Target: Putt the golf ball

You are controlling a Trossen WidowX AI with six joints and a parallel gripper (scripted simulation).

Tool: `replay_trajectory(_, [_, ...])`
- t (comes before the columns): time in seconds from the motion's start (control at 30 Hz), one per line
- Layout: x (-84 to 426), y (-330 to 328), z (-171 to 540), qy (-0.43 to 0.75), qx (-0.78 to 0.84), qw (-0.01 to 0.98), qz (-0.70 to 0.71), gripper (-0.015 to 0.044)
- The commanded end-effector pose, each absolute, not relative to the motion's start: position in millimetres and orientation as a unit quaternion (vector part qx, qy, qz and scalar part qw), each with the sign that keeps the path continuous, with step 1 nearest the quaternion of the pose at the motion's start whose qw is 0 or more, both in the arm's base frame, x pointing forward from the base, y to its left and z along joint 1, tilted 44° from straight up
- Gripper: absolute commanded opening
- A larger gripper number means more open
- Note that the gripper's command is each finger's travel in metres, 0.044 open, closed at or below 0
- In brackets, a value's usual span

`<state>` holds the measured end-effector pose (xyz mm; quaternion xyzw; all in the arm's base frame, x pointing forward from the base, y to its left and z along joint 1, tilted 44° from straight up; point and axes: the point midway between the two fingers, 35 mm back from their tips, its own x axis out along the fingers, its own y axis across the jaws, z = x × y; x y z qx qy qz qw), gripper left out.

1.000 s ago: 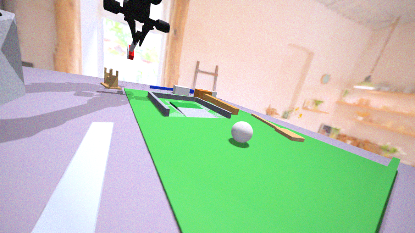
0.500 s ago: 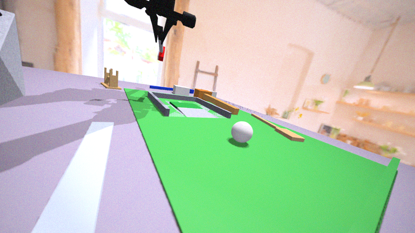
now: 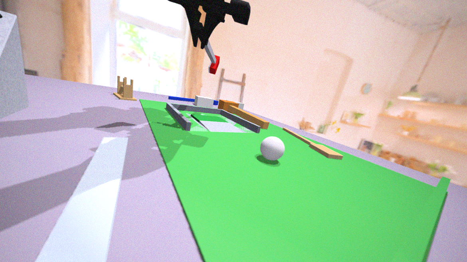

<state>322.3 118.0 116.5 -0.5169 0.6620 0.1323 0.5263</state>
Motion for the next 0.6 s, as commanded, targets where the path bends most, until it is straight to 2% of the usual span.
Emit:
replay_trajectory(0.0, [321.7,97.4,133.1,0.664,-0.5,0.546,0.104,0.0])
replay_trajectory(0.57, [294.7,1.3,201.7,0.663,-0.415,0.623,-0.032,0.0])
